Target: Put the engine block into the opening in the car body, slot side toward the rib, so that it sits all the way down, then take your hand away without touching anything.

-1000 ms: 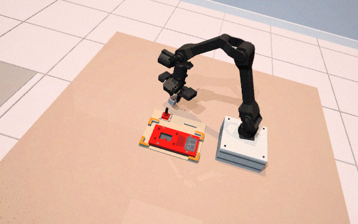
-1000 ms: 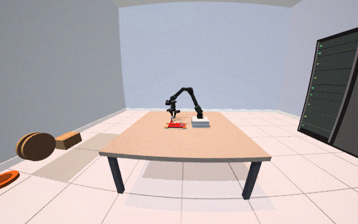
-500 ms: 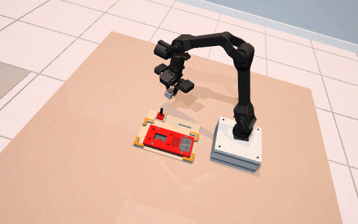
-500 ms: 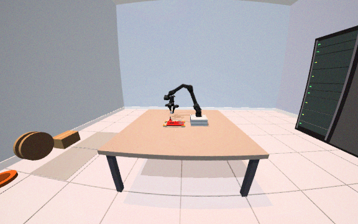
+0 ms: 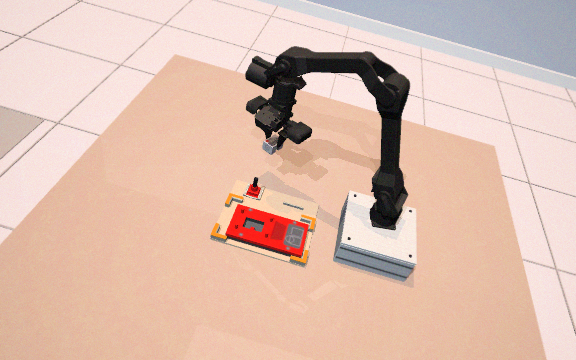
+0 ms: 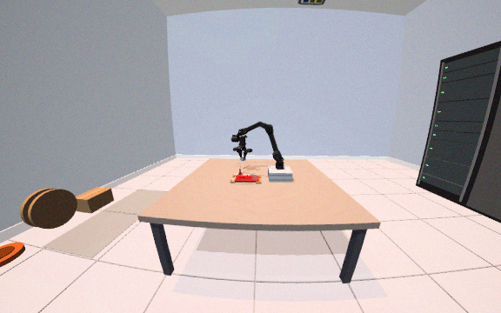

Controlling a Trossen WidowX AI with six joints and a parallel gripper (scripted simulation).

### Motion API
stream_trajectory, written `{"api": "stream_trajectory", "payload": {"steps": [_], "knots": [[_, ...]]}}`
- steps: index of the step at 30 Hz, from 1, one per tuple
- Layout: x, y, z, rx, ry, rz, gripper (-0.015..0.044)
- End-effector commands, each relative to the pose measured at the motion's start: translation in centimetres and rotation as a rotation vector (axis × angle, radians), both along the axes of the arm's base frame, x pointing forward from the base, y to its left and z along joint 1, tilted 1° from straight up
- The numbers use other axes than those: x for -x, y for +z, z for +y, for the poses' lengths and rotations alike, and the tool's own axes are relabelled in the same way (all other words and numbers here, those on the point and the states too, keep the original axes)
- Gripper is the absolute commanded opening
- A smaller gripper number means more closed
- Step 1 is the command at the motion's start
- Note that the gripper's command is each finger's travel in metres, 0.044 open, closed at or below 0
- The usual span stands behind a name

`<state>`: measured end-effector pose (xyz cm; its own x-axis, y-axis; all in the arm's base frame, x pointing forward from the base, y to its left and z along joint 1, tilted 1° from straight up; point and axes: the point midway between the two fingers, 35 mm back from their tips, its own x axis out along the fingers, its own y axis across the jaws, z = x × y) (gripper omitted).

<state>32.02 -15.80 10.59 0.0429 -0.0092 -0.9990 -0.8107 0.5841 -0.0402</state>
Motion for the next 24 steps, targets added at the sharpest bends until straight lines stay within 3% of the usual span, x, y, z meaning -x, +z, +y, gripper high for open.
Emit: {"api": "stream_trajectory", "payload": {"steps": [1, 24], "knots": [[-0.3, -0.1, 0.9, -0.006, -0.038, -0.002, 0.0000], [-2.5, -2.8, 7.7, -0.029, -0.418, -0.005, 0.0000]]}}
